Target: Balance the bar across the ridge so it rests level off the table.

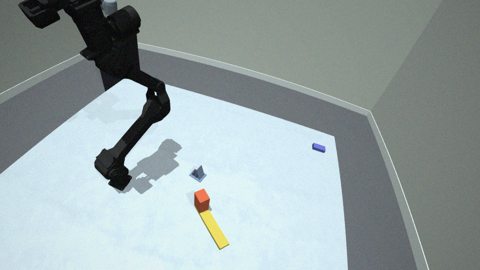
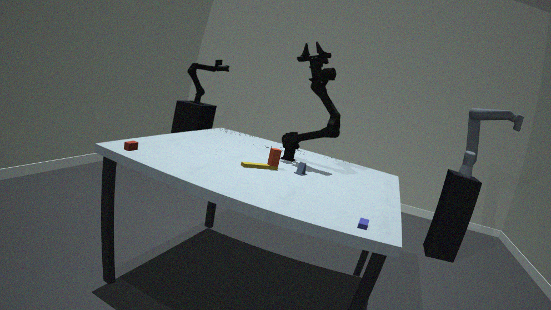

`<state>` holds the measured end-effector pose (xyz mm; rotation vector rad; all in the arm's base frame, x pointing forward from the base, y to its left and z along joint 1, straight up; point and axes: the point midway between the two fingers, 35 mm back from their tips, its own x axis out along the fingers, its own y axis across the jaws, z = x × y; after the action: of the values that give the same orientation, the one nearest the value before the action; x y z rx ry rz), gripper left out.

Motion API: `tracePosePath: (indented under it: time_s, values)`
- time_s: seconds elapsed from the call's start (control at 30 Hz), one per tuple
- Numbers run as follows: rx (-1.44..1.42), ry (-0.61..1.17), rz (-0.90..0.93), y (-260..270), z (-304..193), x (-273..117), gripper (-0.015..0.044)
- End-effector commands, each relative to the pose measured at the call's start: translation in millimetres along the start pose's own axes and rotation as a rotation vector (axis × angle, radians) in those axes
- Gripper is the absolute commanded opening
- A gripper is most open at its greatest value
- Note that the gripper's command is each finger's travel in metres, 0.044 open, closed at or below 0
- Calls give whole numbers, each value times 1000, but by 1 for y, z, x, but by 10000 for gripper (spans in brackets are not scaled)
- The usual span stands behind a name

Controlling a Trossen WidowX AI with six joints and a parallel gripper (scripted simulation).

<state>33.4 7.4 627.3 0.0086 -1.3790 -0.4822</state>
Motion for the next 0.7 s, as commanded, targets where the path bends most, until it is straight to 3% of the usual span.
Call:
tracePosePath:
  time_s: [0.0,0.67]
  values:
    - [42,17,-51,-19,0,7,315]
    - [199,201,-310,-120,-39,28,315]
